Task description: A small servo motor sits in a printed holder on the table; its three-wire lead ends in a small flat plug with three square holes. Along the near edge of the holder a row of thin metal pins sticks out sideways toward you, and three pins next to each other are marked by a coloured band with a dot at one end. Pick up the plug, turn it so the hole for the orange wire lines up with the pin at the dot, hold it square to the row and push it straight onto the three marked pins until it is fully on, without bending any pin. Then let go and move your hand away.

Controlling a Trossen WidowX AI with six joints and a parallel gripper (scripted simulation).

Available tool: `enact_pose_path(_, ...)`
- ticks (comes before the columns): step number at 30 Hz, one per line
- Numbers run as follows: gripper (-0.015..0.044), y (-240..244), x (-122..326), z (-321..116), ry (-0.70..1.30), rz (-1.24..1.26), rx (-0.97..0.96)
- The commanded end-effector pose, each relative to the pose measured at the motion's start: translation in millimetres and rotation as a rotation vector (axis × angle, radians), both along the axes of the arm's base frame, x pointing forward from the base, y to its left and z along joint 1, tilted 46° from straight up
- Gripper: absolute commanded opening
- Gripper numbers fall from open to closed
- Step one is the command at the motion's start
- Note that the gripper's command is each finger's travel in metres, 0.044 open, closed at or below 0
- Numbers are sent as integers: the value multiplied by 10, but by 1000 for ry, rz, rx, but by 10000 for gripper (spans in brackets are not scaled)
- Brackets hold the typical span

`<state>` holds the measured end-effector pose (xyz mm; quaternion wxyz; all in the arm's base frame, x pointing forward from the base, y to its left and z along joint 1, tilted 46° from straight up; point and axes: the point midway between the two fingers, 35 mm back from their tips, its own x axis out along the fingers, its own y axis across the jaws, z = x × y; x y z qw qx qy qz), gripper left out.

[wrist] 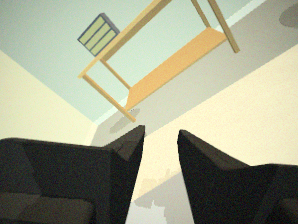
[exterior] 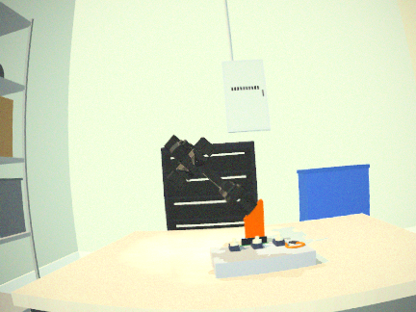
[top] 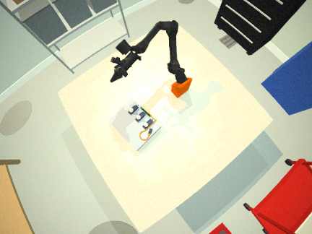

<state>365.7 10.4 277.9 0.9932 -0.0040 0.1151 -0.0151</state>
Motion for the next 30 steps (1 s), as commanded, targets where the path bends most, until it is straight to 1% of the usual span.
enact_pose_path(1, 115, 49, 173, -193, 107, -16, -18)
enact_pose_path(15, 115, 310, 609, -1151, 527, -56, -152)
enact_pose_path(22, 115, 447, 697, -1659, 724, -71, -258)
enact_pose_path(30, 115, 590, 698, -2234, 935, -82, -410)
